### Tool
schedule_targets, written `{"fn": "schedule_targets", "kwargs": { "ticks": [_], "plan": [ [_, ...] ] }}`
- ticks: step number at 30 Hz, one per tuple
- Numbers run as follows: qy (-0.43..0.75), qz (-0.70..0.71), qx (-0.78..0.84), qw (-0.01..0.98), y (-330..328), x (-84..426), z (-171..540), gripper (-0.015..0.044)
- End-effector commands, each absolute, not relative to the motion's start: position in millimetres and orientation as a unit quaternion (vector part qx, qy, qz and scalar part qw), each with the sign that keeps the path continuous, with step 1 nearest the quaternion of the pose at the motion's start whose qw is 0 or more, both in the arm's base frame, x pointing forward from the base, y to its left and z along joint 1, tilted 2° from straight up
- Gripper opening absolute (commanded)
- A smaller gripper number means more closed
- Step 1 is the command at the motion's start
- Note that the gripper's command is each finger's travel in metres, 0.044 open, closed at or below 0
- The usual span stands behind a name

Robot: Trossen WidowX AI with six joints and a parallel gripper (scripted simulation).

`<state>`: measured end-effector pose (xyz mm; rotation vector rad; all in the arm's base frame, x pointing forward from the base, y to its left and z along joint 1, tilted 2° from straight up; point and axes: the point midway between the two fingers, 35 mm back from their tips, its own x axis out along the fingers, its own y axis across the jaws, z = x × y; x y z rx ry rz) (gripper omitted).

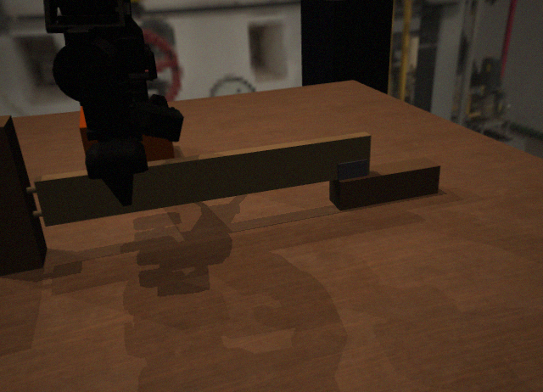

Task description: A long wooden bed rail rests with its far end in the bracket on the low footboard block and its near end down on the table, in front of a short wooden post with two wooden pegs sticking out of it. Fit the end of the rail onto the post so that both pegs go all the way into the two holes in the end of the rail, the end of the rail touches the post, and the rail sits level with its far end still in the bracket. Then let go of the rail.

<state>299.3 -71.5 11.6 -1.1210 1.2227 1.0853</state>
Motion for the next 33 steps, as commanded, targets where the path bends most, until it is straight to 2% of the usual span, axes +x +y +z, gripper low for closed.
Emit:
{"fn": "schedule_targets", "kwargs": {
  "ticks": [1,33],
  "plan": [
    [0.516,0.456,-0.475,0.547,-75.3,299.1,12.2,0.0],
    [0.516,0.456,-0.475,0.547,-76.2,298.6,16.7,0.0]
  ]
}}
